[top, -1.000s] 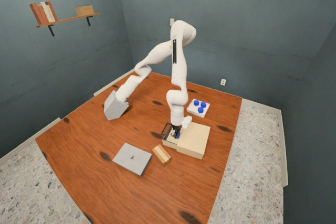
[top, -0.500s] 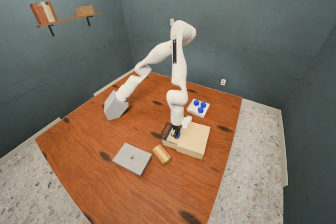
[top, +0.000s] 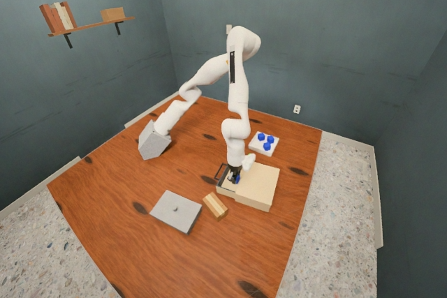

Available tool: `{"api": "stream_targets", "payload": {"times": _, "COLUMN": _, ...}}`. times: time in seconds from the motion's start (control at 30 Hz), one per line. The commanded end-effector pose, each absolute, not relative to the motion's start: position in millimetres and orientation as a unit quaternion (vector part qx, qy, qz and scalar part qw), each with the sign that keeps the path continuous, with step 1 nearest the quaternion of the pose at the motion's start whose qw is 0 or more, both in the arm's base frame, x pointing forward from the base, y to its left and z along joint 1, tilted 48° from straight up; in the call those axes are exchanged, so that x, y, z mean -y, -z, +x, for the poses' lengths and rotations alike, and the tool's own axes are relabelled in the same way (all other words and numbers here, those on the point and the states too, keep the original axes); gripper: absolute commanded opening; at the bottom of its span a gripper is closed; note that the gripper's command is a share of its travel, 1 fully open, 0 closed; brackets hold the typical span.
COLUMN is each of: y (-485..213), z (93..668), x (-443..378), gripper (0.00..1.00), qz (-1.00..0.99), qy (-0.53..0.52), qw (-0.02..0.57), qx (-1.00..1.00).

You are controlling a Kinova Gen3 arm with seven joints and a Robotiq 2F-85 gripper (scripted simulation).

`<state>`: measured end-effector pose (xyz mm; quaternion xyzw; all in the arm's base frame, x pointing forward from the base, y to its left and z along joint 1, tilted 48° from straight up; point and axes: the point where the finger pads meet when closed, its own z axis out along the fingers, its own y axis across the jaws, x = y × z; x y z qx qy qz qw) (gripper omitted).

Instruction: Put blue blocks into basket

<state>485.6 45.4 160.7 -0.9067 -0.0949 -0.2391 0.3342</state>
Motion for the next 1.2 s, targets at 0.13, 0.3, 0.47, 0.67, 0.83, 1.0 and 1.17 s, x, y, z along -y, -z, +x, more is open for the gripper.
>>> {"api": "stream_targets", "payload": {"times": 0.13, "y": -174.7, "z": 478.1, "x": -29.4, "gripper": 0.1, "qz": -0.907, "qy": 0.24, "qw": 0.332, "qx": 0.094}}
{"api": "stream_targets", "payload": {"times": 0.3, "y": -185.2, "z": 472.3, "x": -19.0, "gripper": 0.1, "qz": -0.907, "qy": 0.24, "qw": 0.332, "qx": 0.094}}
{"api": "stream_targets", "payload": {"times": 0.47, "y": -197.1, "z": 465.6, "x": -7.2, "gripper": 0.1, "qz": -0.908, "qy": 0.239, "qw": 0.332, "qx": 0.094}}
{"api": "stream_targets", "payload": {"times": 0.67, "y": -216.0, "z": 455.0, "x": 11.6, "gripper": 0.1, "qz": -0.908, "qy": 0.239, "qw": 0.332, "qx": 0.094}}
{"api": "stream_targets", "payload": {"times": 0.83, "y": -230.8, "z": 446.7, "x": 26.3, "gripper": 0.1, "qz": -0.908, "qy": 0.239, "qw": 0.332, "qx": 0.094}}
{"api": "stream_targets", "payload": {"times": 1.0, "y": -238.6, "z": 442.3, "x": 34.1, "gripper": 0.1, "qz": -0.908, "qy": 0.239, "qw": 0.332, "qx": 0.094}}
{"api": "stream_targets", "payload": {"times": 1.17, "y": -249.1, "z": 436.4, "x": 44.6, "gripper": 0.1, "qz": -0.908, "qy": 0.239, "qw": 0.332, "qx": 0.094}}
